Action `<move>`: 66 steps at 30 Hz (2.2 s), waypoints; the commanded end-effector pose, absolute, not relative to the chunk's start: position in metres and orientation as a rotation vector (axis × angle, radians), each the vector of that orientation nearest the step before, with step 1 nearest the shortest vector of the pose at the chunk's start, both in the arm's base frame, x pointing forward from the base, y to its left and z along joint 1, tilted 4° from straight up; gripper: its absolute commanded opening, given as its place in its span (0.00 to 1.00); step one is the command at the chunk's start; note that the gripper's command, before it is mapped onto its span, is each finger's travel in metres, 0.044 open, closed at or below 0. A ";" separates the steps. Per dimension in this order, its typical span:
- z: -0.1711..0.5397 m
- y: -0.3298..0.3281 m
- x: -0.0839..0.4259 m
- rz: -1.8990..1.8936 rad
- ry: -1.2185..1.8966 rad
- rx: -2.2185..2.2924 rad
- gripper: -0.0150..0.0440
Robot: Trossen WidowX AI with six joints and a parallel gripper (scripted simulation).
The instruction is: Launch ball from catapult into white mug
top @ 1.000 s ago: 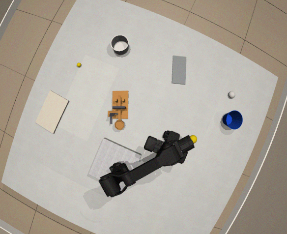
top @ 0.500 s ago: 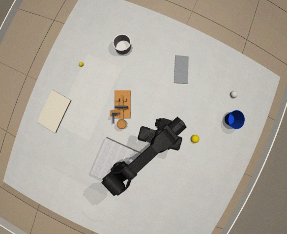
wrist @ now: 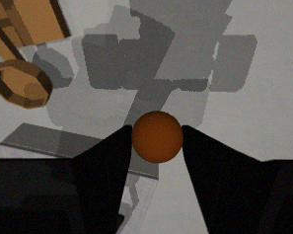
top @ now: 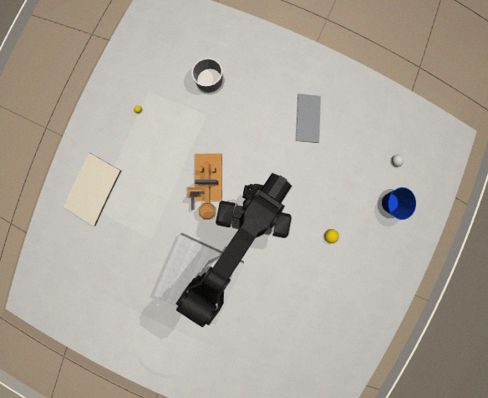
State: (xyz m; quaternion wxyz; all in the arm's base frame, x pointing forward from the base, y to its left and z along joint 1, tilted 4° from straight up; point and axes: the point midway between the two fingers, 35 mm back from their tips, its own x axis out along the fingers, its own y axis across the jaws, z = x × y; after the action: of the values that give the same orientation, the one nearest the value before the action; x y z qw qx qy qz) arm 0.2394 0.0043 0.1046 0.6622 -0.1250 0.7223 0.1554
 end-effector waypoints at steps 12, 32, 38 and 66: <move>0.098 0.061 0.231 0.391 1.704 -0.375 0.25; 0.089 0.128 0.194 0.413 1.769 -0.527 0.25; 0.078 0.129 0.194 0.413 1.770 -0.528 0.25; 0.066 0.131 0.197 0.423 1.757 -0.522 0.52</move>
State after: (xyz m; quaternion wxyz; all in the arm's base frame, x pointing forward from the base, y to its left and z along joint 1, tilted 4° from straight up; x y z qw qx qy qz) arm 0.1963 0.1307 0.0648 0.5887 -0.2245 0.7551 0.1813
